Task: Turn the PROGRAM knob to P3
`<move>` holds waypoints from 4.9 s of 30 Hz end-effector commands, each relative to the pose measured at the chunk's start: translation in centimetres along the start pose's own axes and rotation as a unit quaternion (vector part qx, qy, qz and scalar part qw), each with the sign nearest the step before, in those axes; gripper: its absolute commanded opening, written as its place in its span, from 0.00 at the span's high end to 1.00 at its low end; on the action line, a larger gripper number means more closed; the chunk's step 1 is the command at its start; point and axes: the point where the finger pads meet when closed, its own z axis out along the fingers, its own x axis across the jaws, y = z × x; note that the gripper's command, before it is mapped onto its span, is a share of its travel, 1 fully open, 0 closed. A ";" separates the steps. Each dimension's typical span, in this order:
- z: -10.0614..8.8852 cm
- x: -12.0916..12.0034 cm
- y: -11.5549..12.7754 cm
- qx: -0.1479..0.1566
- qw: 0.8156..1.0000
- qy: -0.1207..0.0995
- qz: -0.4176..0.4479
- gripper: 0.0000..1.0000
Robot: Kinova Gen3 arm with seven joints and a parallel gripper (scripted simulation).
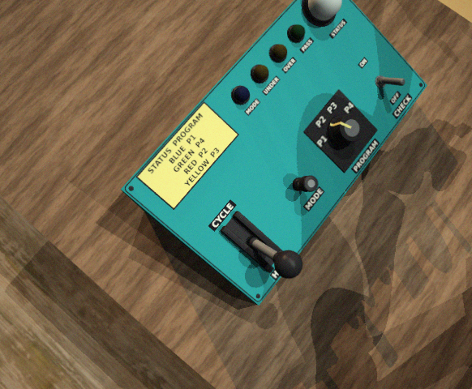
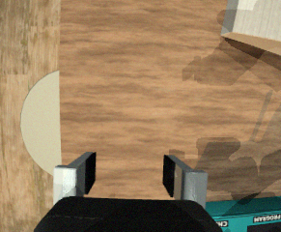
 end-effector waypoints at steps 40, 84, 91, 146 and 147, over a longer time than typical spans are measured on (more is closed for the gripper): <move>1.7 2.3 3.4 -0.031 0.992 0.013 -0.123 0.00; 10.1 41.4 19.5 -0.051 0.320 -0.050 -0.945 0.00; 11.6 45.8 17.9 -0.030 0.196 -0.054 -0.979 0.00; 13.3 49.7 15.5 -0.007 0.069 -0.052 -0.996 0.00; 13.3 49.7 15.5 -0.007 0.069 -0.052 -0.996 0.00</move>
